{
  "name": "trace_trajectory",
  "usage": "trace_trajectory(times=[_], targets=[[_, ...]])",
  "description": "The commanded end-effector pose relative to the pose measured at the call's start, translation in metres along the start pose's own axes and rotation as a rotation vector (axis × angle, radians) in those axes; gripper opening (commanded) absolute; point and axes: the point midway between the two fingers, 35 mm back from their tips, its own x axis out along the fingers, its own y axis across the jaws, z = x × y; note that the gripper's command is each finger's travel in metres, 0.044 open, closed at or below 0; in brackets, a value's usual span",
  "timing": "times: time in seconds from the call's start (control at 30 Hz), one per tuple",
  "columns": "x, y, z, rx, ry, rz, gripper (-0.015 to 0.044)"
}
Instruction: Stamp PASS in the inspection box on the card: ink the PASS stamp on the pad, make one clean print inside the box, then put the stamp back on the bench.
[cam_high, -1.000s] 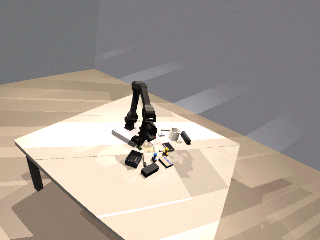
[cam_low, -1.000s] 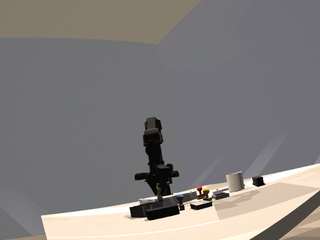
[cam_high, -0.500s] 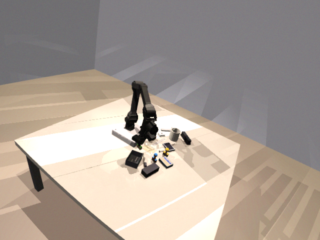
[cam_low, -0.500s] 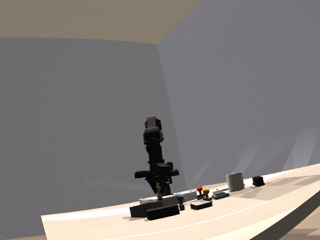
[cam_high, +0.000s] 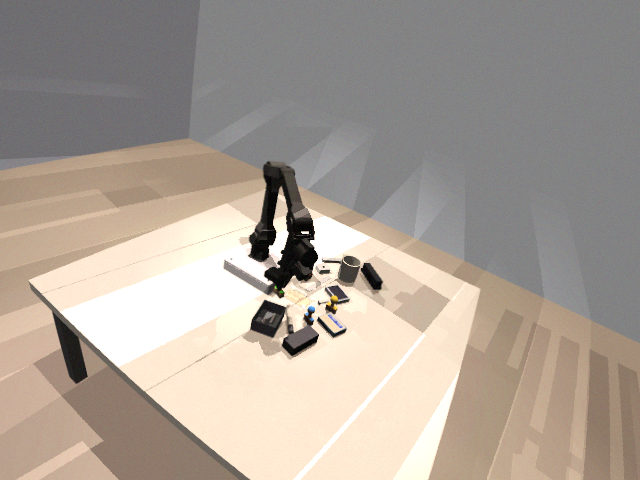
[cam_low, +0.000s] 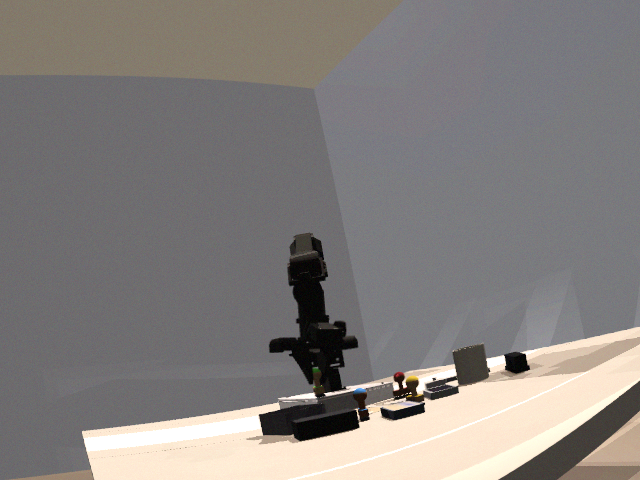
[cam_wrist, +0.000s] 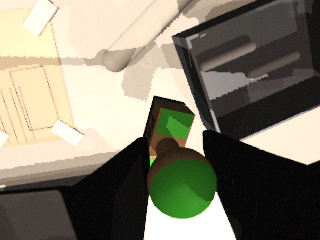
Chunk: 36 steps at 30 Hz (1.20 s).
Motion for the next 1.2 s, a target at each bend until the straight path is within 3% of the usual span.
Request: trace_trajectory(times=[0.0,0.57,1.17], targets=[[-0.002,0.0,-0.001,0.004,0.004,-0.006,0.0],[-0.01,0.0,0.0,0.004,0.007,-0.019,0.0],[-0.026,0.059,0.069,0.005,-0.002,-0.007,0.0]])
